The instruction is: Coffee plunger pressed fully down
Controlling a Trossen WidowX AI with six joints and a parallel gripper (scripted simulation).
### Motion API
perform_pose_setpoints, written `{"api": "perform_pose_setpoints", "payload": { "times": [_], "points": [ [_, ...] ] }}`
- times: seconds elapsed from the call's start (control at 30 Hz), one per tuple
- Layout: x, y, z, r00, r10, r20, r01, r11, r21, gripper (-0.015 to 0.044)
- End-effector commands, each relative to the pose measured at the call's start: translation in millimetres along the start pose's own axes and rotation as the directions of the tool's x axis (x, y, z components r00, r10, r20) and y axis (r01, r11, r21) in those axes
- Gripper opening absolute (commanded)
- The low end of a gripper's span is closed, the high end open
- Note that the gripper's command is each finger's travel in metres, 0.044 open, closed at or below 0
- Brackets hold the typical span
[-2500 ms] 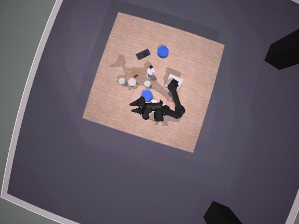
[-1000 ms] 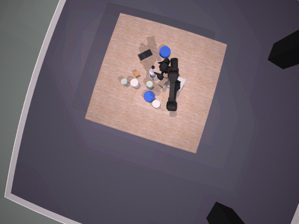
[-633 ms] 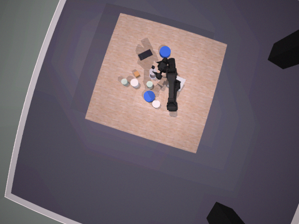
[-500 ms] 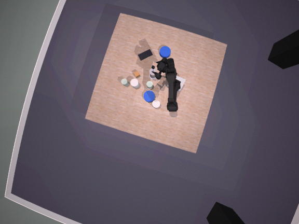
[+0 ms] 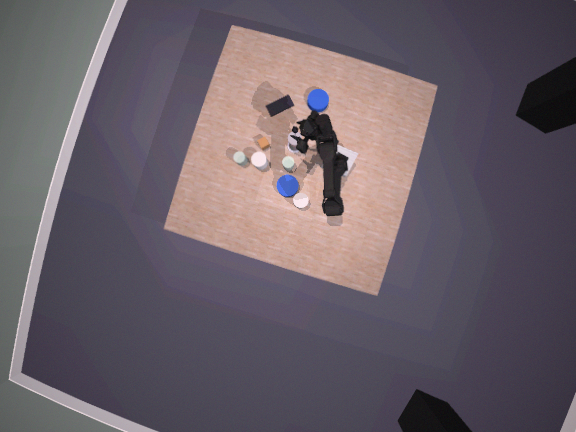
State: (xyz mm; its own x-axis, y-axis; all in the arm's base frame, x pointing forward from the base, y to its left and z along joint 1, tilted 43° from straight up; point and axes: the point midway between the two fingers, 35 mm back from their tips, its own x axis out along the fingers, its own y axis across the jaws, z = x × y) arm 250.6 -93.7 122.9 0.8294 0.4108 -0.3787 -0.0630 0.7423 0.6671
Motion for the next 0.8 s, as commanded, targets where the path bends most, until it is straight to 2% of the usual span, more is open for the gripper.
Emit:
{"api": "perform_pose_setpoints", "payload": {
  "times": [0.0,0.13,0.77],
  "points": [
    [0.4,-0.6,-0.6,1.0,-0.004,-0.001,0.004,1.0,0.005,0.023],
    [0.4,-0.6,-0.6,1.0,-0.004,-0.001,0.004,1.0,0.005,0.0125],
    [8.3,-3.4,-9.4,1.0,-0.006,-0.006,0.006,1.0,0.003,0.0124]
  ]
}}
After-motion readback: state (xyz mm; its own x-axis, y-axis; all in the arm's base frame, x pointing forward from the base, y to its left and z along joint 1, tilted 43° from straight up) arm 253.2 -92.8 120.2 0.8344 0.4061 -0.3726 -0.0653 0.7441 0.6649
